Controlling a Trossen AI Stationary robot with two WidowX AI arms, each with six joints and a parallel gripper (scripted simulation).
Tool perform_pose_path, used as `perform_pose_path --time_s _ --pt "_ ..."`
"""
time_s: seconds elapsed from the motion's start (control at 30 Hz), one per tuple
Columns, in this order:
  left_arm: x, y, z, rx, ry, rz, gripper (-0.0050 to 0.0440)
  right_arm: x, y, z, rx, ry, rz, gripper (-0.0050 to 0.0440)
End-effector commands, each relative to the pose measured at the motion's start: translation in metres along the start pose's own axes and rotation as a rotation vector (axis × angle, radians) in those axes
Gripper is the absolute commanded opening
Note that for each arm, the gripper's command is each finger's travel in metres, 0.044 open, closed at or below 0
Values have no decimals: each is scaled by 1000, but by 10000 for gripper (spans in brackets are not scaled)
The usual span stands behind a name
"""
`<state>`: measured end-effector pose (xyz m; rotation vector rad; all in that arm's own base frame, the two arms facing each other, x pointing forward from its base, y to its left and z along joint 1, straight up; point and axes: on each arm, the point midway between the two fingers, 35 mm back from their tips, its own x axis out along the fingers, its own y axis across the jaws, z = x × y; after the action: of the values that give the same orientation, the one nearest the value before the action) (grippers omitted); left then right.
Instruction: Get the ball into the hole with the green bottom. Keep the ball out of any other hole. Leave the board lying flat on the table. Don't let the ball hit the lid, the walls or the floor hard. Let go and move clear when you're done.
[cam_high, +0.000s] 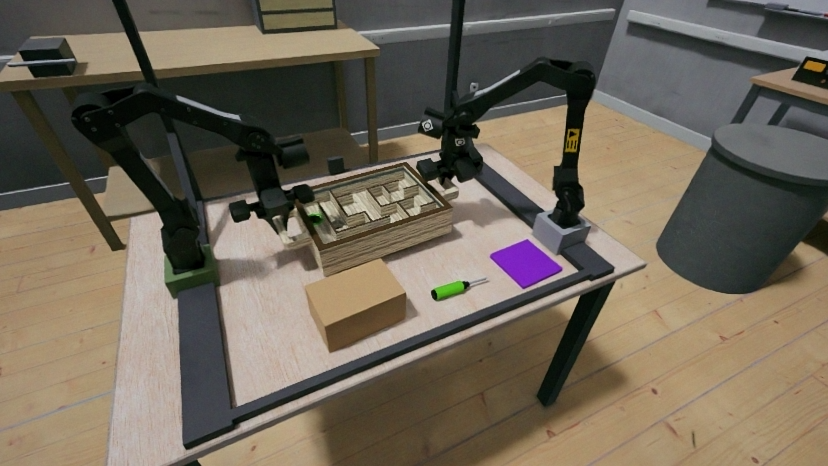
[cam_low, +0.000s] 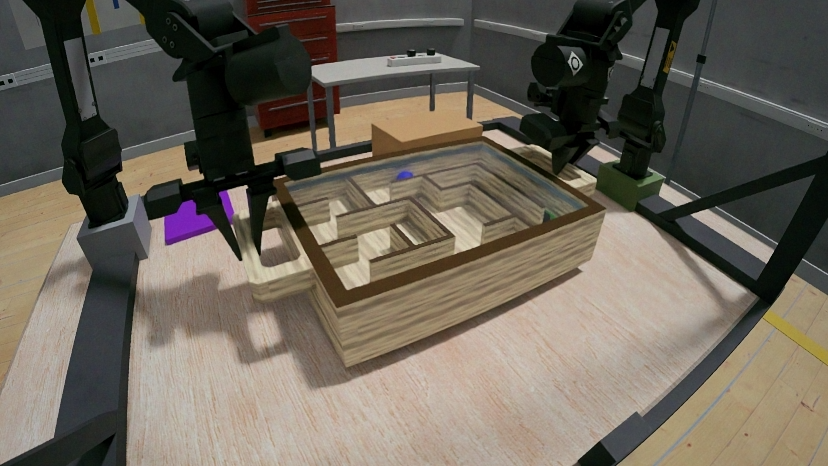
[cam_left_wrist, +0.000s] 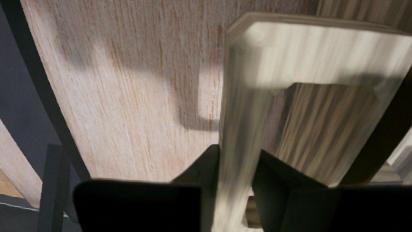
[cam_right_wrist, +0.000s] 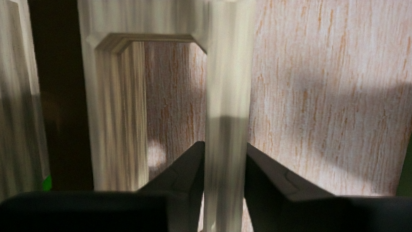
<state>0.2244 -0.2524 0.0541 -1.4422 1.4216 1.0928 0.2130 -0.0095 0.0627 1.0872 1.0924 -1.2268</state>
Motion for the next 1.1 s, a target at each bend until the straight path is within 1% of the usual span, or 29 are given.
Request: perform_pose_path --time_s 0.0,0.03,0.07,0.1,0.13,0.17,0.2,0.23,0.27,0.3,0.33,0.37,0.4,0.47,0.53,0.57,0.6,0.63,0.67,0.7,0.77,0.83,0.9,0.93,1.0,1.07 --pt "-7 5 -9 19 40 -19 -50 -13 9 3 -2 -8 19 -50" --pt "-2 6 -8 24 20 -42 -50 -18 11 2 -1 -25 2 -50" --pt "-1 7 -6 25 35 -45 -50 -19 11 4 -4 -8 -4 -50" --pt "-8 4 -12 24 45 -31 -50 -13 8 3 -1 -5 15 -50" --pt "-9 4 -12 27 49 -30 -50 -13 8 2 0 4 17 -50" --pt "-2 7 -6 26 54 -40 -50 -16 10 4 -4 17 -3 -50" --pt "-1 7 -5 28 59 -42 -50 -17 10 4 -4 21 -5 -50" --pt "-12 1 -11 22 69 -30 -50 -12 6 3 1 21 20 -50" --pt "-17 -2 -14 22 72 -26 -50 -7 3 3 1 10 23 -50" --pt "-13 0 -13 28 68 -39 -50 -10 3 4 -1 7 10 -50" --pt "-6 5 -6 24 59 -28 -50 -17 9 4 1 22 24 -50" --pt "-16 -2 -13 23 81 -31 -50 -9 3 3 0 26 19 -50" --pt "-19 -3 -15 20 72 -22 -50 -6 2 3 2 7 29 -50" --pt "-15 0 -15 25 69 -28 -50 -11 6 3 3 5 30 -50" --pt "-15 0 -15 25 69 -28 -50 -11 6 3 3 5 30 -50" --pt "-17 -1 -16 25 66 -21 -50 -7 2 2 3 1 29 -50" --pt "-10 0 -16 29 41 -56 -50 -17 10 2 0 -25 5 -50" --pt "-9 -1 -14 18 35 -14 -50 -13 8 2 5 -14 39 -50" --pt "-10 -1 -15 17 39 -8 -50 -7 2 1 1 -9 26 -50" --pt "-14 -1 -16 16 40 -3 -50 -5 1 1 4 -15 35 -50" --pt "-15 0 -17 23 46 -29 -50 -14 8 2 4 -19 38 -50" --pt "-15 0 -17 22 50 -26 -50 -14 8 2 -1 -15 39 -50" --pt "-8 4 -10 20 40 -21 -50 -15 9 4 2 -12 30 -50" --pt "-11 2 -12 23 51 -22 -50 -14 8 3 2 3 33 -50" --pt "-9 5 -9 20 45 -14 -50 -14 9 2 2 7 34 -50" --pt "-11 2 -13 22 53 -25 -50 -14 8 2 2 4 33 -50"
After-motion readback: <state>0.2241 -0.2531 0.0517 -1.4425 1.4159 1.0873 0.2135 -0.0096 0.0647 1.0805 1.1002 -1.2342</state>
